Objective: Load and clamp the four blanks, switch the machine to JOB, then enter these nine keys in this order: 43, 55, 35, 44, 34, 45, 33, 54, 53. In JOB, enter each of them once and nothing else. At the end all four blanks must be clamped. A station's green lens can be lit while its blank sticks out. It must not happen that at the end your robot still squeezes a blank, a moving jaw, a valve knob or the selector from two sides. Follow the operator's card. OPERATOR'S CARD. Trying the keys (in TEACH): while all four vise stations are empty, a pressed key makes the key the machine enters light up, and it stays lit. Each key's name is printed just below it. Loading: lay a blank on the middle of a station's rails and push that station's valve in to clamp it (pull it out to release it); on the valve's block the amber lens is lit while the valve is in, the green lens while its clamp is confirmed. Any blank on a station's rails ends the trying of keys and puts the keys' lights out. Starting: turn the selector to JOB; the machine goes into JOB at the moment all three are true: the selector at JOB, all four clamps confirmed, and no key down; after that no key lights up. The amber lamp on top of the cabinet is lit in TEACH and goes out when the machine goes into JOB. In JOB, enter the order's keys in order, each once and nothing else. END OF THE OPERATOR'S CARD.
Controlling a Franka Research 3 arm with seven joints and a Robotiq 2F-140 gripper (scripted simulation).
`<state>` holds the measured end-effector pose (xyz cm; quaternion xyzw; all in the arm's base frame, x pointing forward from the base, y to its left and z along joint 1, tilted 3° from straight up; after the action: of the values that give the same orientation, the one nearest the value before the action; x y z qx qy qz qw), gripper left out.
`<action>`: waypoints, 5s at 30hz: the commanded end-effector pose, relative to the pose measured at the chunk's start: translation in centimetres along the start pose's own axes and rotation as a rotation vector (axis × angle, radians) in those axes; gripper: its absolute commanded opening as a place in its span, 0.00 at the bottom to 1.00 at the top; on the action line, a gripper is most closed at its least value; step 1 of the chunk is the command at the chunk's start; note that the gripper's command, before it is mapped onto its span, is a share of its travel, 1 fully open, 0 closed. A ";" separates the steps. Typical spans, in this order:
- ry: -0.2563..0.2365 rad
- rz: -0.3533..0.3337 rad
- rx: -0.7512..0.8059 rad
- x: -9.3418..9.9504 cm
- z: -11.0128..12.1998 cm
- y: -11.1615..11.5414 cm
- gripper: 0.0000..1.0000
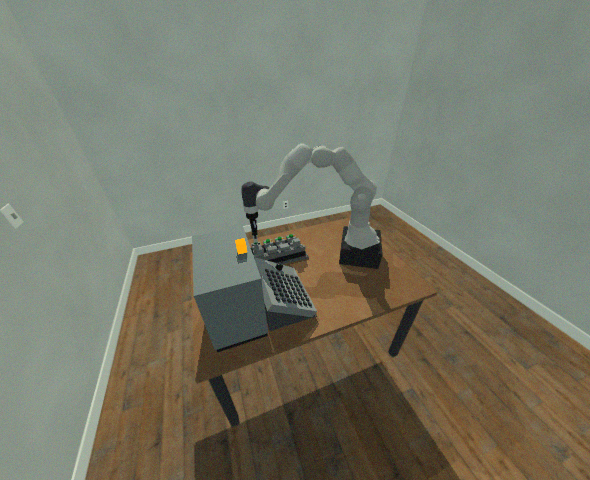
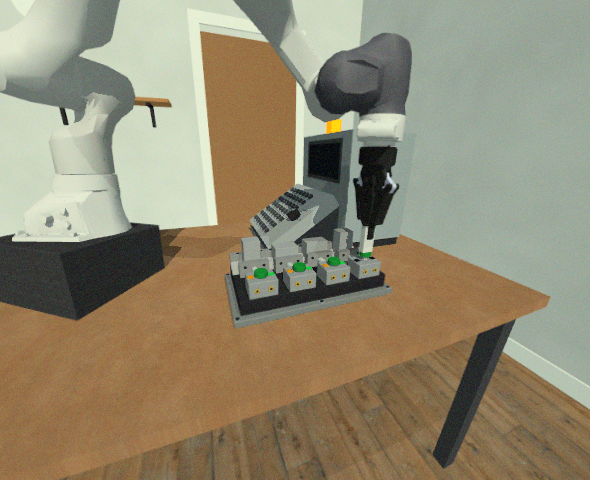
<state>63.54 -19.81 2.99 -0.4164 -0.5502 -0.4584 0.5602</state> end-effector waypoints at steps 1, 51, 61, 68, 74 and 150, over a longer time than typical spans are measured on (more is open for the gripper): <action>-0.003 -0.001 -0.006 -0.3 0.0 0.0 0.00; -0.003 -0.001 -0.006 -0.5 0.0 0.0 0.00; -0.003 -0.001 -0.006 -0.4 0.0 0.0 0.00; -0.003 -0.001 -0.006 -0.6 0.0 0.0 0.00; -0.003 -0.001 -0.006 -0.9 0.0 0.0 0.00; -0.003 -0.001 -0.006 3.0 0.0 0.0 0.00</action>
<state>63.80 -20.06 5.06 -0.4198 -0.5514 -0.4624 0.5530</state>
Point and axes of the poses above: the point where the finger pads meet when closed, its own x axis back along the fingers, its own z axis across the jaws, y = z × x, the point moved 2 cm from there along x, back along the fingers, and after that the axes turned 7 degrees about x, right-handed, at the moved point
